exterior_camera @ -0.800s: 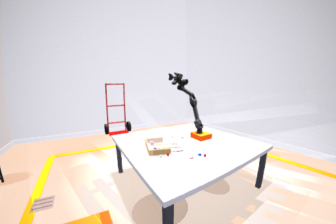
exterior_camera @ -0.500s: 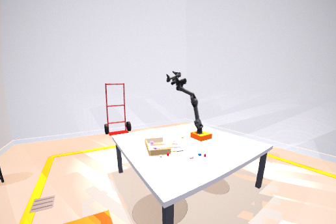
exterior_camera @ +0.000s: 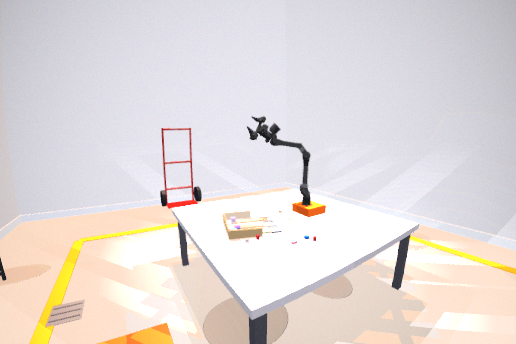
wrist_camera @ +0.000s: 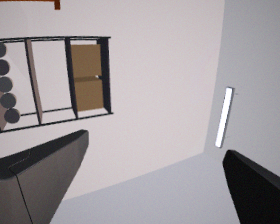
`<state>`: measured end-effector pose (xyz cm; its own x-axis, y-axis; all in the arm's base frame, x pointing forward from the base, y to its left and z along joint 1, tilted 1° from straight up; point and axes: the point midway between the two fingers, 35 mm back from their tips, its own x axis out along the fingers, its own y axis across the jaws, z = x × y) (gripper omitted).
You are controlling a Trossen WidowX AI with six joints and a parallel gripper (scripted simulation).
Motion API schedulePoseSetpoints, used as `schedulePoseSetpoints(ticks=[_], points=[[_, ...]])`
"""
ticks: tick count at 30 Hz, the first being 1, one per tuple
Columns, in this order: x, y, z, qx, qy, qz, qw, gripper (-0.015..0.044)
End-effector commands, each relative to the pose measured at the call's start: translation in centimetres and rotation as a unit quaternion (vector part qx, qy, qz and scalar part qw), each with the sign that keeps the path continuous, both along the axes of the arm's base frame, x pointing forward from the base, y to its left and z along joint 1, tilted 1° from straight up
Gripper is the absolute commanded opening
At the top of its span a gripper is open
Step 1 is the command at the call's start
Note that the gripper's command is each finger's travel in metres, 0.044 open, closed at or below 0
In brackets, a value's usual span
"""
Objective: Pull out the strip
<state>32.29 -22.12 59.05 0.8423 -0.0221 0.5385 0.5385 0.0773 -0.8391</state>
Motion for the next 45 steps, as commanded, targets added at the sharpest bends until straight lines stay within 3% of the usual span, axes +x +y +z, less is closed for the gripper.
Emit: schedulePoseSetpoints(ticks=[1,7,15,28,45], points=[[2.5,1.8,-4.1,0.135,0.042,0.051,0.989,0.04],[5.3,5.6,-11.2,0.313,0.115,0.103,0.937,0.04],[6.1,12.1,-22.4,0.506,0.227,0.118,0.824,0.04],[-1.0,21.7,-41.7,0.677,0.394,0.009,0.621,0.04],[-1.6,22.1,-42.7,0.681,0.402,0.0,0.612,0.04]])
